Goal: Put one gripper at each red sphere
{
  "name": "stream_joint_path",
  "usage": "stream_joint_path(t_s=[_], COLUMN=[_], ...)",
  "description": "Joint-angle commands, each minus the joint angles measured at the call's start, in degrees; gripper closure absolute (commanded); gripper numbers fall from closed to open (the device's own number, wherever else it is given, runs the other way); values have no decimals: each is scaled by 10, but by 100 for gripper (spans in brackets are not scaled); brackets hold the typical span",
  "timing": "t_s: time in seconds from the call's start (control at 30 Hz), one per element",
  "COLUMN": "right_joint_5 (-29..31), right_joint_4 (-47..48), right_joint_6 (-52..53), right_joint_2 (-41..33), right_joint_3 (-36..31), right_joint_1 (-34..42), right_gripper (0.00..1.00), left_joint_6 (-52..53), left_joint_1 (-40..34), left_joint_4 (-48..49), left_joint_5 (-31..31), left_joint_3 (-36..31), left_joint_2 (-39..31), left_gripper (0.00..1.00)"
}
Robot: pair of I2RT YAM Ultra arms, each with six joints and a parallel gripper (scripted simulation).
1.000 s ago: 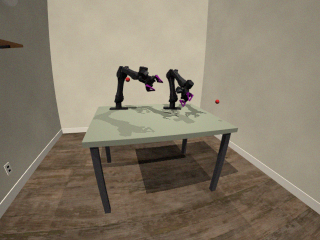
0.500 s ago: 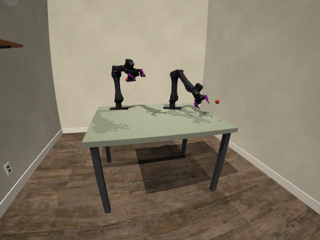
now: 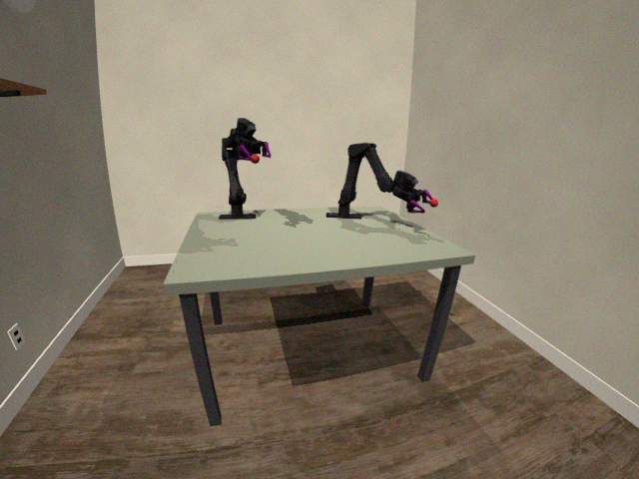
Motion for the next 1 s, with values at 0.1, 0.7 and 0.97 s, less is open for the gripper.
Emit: stream_joint_path(t_s=[0.1, 0.7, 0.97], right_joint_5=[-21, -31, -32], right_joint_4=[-55, -84, -84], right_joint_6=[-57, -85, -85], right_joint_2=[-46, -79, -79], right_joint_3=[-13, -26, -26], right_joint_1=[-22, -39, -39], right_gripper=[0, 0, 0], left_joint_6=[-166, -226, -226], left_joint_1=[-3, -3, -3], left_joint_4=[168, 267, 267], left_joint_5=[-92, -151, -151], left_joint_3=[-28, -30, -30], left_joint_2=[45, 95, 95], left_gripper=[0, 0, 0])
